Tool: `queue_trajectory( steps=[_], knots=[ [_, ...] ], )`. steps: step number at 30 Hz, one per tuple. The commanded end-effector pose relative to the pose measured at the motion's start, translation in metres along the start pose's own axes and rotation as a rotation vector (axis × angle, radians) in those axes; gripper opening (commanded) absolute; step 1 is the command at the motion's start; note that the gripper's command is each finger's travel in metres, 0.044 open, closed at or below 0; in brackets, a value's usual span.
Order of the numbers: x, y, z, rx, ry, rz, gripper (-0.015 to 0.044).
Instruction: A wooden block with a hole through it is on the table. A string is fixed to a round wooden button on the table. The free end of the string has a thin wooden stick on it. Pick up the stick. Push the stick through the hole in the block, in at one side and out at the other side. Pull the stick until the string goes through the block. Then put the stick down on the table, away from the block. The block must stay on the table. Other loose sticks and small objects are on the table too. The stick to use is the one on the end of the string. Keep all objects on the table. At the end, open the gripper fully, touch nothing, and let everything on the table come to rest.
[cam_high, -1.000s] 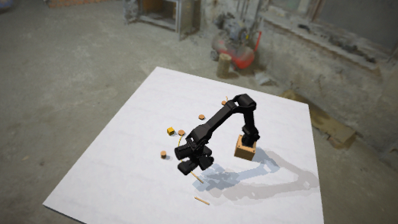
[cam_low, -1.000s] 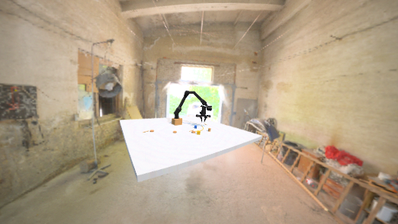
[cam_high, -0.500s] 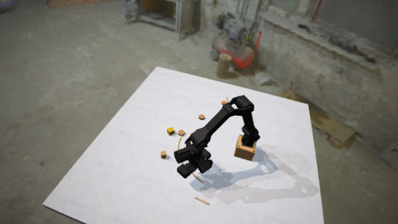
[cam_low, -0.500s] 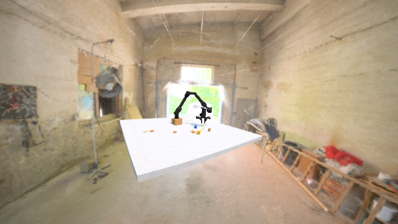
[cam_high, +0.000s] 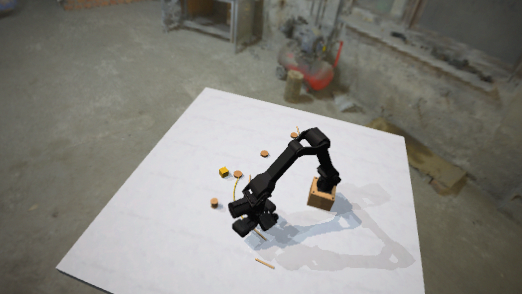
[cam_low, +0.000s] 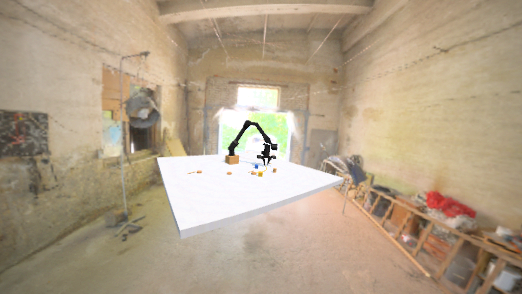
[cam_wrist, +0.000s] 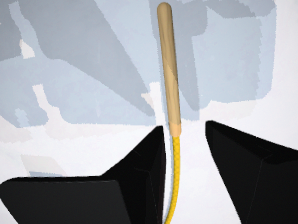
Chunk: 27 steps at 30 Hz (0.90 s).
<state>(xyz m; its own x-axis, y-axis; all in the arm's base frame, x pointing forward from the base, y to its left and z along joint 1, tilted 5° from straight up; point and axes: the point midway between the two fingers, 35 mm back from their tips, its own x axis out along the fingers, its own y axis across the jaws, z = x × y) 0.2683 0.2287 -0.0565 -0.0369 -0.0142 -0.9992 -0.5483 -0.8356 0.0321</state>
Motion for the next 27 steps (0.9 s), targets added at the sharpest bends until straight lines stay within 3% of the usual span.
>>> queue_trajectory(
  steps=[1, 18, 23, 27],
  knots=[
    [0.0096, 0.0045, 0.0015, -0.003, -0.005, 0.016, 0.0123],
    [0.0098, 0.0045, 0.0015, -0.003, -0.005, 0.016, 0.0123],
    [0.0082, 0.0037, 0.0011, 0.0, -0.004, 0.013, 0.0],
    [0.0082, 0.0037, 0.0011, 0.0, -0.004, 0.013, 0.0]
  ],
)
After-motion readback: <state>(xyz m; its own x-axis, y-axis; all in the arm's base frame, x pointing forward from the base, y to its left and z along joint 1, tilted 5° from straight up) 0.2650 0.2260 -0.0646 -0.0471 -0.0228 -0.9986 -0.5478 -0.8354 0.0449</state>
